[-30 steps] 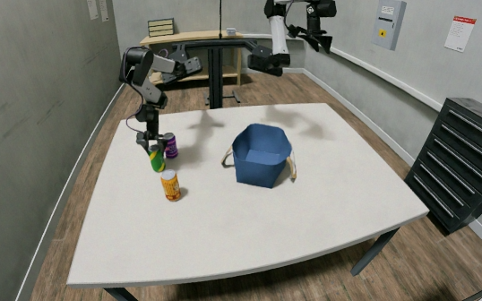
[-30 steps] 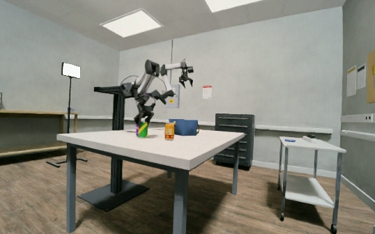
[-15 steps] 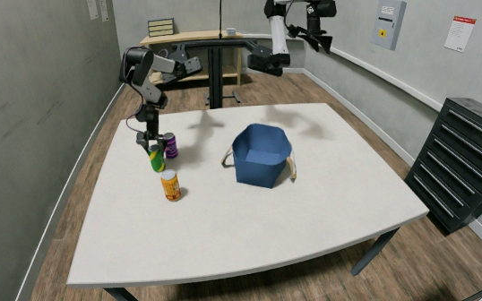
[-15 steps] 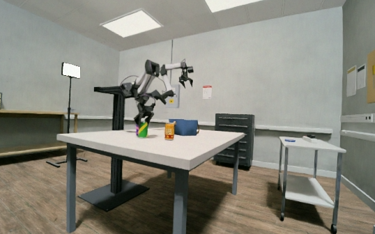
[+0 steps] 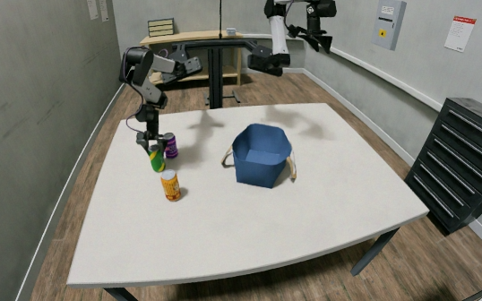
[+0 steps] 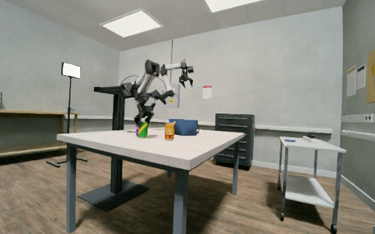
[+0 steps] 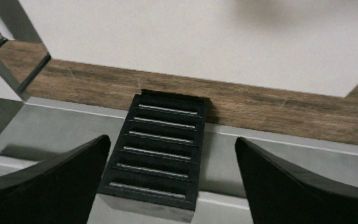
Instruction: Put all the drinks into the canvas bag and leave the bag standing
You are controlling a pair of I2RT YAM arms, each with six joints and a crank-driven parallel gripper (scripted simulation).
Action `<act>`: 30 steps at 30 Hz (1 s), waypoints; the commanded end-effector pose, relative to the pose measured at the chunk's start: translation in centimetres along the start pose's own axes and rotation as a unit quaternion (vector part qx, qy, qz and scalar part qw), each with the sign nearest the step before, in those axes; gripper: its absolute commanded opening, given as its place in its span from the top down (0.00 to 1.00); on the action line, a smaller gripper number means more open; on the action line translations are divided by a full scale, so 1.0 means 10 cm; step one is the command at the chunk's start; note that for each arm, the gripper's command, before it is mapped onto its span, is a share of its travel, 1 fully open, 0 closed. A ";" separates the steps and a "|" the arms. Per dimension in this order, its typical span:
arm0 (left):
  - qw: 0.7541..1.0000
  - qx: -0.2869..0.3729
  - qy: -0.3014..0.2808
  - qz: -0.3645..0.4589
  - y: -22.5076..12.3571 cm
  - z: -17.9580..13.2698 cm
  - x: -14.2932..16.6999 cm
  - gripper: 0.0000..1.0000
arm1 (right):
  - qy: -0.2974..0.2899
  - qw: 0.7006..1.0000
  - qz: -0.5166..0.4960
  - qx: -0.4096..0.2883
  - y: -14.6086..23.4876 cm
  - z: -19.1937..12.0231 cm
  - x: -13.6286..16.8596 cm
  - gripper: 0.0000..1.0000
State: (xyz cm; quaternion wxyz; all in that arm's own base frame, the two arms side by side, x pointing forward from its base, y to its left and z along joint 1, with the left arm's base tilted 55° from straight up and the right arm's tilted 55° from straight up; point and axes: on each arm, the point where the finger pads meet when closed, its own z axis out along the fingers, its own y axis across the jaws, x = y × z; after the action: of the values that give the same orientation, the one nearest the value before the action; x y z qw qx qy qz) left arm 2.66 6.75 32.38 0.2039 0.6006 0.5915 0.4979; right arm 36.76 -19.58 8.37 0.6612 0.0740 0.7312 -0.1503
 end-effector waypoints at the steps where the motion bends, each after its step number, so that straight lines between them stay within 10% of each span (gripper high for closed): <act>1: 1.000 -0.024 0.006 -0.002 0.02 -0.17 0.00 0.00 | -0.027 1.000 -0.006 0.013 -0.08 0.00 -0.13 0.26; 30: 1.000 -0.024 0.006 -0.002 0.02 -0.17 0.00 0.00 | 0.002 1.000 -0.006 -0.002 -0.03 -0.58 -0.32 0.26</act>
State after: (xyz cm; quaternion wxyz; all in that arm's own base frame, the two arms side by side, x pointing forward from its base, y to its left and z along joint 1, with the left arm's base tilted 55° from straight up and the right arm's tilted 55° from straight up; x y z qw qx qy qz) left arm 2.66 6.75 32.38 0.2039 0.6006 0.5915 0.4979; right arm 32.56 -17.97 11.63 0.6629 0.0749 0.7292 -0.1526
